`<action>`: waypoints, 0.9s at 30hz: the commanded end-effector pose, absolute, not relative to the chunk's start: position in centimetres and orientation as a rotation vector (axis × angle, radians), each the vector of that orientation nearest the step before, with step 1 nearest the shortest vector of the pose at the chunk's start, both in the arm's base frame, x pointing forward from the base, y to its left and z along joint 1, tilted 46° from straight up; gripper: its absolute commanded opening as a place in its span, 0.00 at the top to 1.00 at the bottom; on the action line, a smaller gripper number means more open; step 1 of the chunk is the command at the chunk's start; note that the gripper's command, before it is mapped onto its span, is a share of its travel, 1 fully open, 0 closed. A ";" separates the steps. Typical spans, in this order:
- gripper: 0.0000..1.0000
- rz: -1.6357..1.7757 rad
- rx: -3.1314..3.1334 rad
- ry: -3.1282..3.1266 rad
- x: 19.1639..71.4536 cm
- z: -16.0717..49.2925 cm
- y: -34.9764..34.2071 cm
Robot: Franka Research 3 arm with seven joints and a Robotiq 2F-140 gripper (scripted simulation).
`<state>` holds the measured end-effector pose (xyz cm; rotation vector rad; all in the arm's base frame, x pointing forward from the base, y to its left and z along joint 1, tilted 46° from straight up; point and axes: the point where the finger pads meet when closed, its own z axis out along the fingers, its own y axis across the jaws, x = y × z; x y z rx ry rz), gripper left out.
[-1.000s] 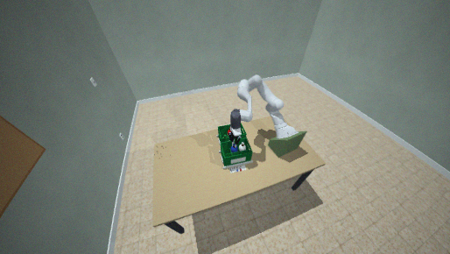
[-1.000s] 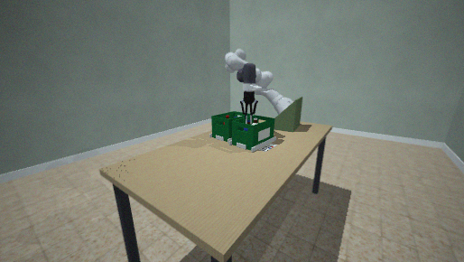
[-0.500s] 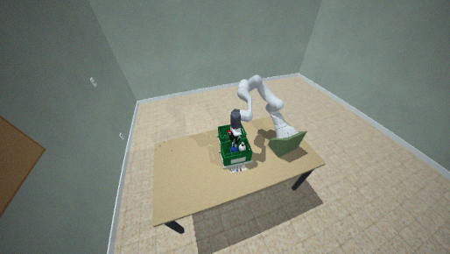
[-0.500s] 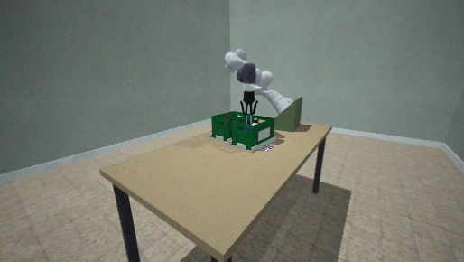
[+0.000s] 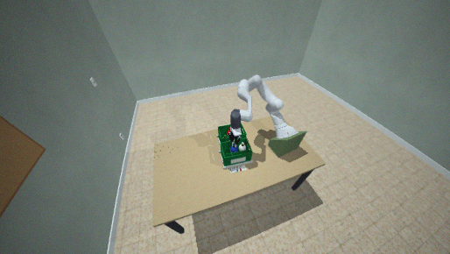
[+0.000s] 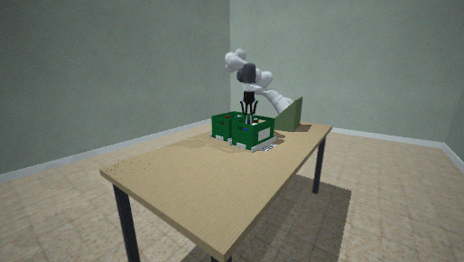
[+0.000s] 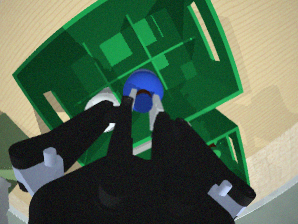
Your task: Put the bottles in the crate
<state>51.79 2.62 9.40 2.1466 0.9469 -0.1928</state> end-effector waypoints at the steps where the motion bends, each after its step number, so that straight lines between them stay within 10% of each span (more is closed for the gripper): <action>1: 1.00 -0.183 2.147 0.948 51.9 9.4 2.8; 6: 1.00 -0.183 2.147 0.948 51.9 9.4 2.8; 7: 0.62 -0.183 2.147 0.948 52.0 9.3 2.7; 27: 0.62 -0.183 2.147 0.948 52.0 9.3 2.7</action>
